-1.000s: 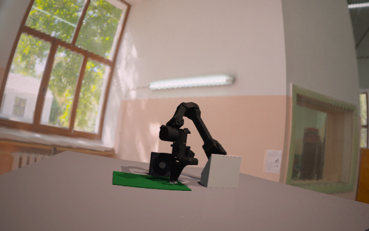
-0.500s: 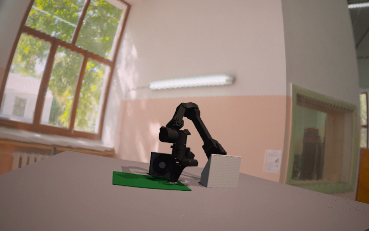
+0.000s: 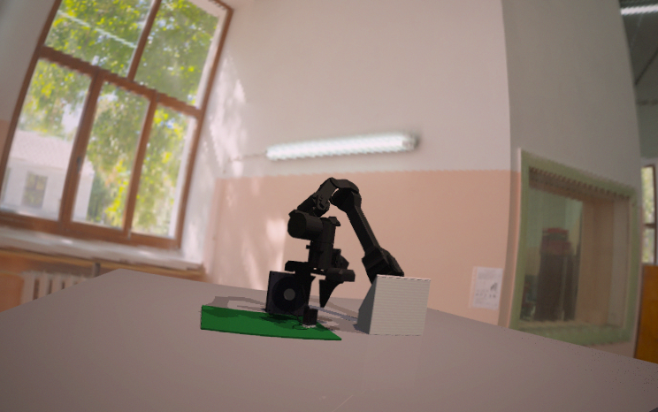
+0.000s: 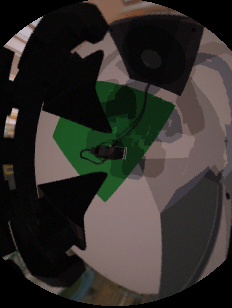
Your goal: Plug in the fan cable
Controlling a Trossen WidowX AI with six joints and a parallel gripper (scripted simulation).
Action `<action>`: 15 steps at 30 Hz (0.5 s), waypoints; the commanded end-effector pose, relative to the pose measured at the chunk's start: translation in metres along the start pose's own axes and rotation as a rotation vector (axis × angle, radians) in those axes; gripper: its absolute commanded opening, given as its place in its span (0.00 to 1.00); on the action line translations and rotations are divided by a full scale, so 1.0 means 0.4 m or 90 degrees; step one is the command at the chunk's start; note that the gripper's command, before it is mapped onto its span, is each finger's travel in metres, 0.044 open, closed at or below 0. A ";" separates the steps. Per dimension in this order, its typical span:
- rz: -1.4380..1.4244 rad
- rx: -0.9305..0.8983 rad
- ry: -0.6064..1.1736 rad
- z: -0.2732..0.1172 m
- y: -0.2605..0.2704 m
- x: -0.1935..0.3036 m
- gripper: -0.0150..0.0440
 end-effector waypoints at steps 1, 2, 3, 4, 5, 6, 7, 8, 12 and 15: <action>0.004 0.002 0.002 -0.049 0.000 -0.001 0.69; 0.004 0.002 0.002 -0.049 0.000 -0.001 0.69; 0.004 0.002 0.002 -0.049 0.000 -0.001 0.69; 0.004 0.002 0.002 -0.049 0.000 -0.001 0.69; 0.004 0.002 0.002 -0.049 0.000 -0.001 0.69; 0.004 0.002 0.002 -0.049 0.002 0.003 0.69; 0.004 0.002 0.002 -0.052 0.005 0.017 0.69; 0.004 0.002 0.003 -0.055 0.012 0.039 0.69; 0.005 0.002 0.004 -0.063 0.042 0.147 0.69; 0.006 0.002 0.005 -0.060 0.061 0.227 0.69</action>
Point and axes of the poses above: the point midway between the two fingers, 35 mm back from their tips, its own z axis out along the fingers, its own y axis across the jaws, x = y × z, the point moved 2 cm from there along -z, back along the fingers, and after that the axes turned 7 degrees about -z, right-handed, at the moved point
